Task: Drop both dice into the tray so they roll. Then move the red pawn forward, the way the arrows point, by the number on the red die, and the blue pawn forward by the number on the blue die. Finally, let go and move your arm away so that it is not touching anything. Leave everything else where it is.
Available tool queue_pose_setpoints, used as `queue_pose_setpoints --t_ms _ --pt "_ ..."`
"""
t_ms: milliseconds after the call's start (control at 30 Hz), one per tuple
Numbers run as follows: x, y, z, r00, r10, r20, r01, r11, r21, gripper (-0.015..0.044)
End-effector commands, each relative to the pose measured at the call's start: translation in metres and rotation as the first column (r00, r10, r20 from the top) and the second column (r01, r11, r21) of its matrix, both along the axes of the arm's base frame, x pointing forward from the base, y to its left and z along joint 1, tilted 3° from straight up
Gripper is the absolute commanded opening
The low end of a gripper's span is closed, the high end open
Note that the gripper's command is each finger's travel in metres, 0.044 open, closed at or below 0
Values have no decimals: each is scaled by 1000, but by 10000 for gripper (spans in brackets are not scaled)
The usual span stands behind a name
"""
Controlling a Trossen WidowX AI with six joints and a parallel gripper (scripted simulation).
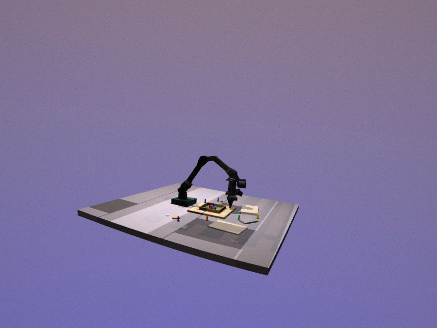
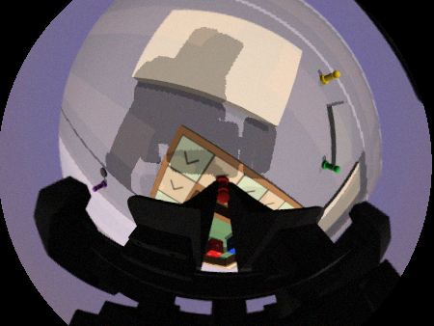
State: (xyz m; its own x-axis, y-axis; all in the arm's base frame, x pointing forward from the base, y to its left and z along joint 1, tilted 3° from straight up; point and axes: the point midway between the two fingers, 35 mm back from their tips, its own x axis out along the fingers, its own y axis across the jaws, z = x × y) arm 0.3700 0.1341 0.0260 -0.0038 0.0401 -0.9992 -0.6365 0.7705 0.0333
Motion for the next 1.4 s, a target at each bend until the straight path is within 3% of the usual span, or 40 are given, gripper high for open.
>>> queue_pose_setpoints --t_ms 0,200,767,867,1033,1100,1333,1367 --pt "-3 0 -10 1000 -5 -11 5 1000 -1 0" --pt "-3 0 -15 1000 -5 -11 5 1000 -1 0" --pt "0 0 1 1000 -1 -3 1 1000 0 440" --pt "-2 -2 34 1000 -5 -10 5 1000 -1 440" --pt "-2 -2 37 1000 -5 -11 5 1000 -1 440" --pt "-11 2 40 999 -43 -13 43 999 -1 387" --pt "-107 23 59 904 -427 -32 427 904 -12 204" --pt "-116 24 60 886 -463 -34 462 887 -14 200"
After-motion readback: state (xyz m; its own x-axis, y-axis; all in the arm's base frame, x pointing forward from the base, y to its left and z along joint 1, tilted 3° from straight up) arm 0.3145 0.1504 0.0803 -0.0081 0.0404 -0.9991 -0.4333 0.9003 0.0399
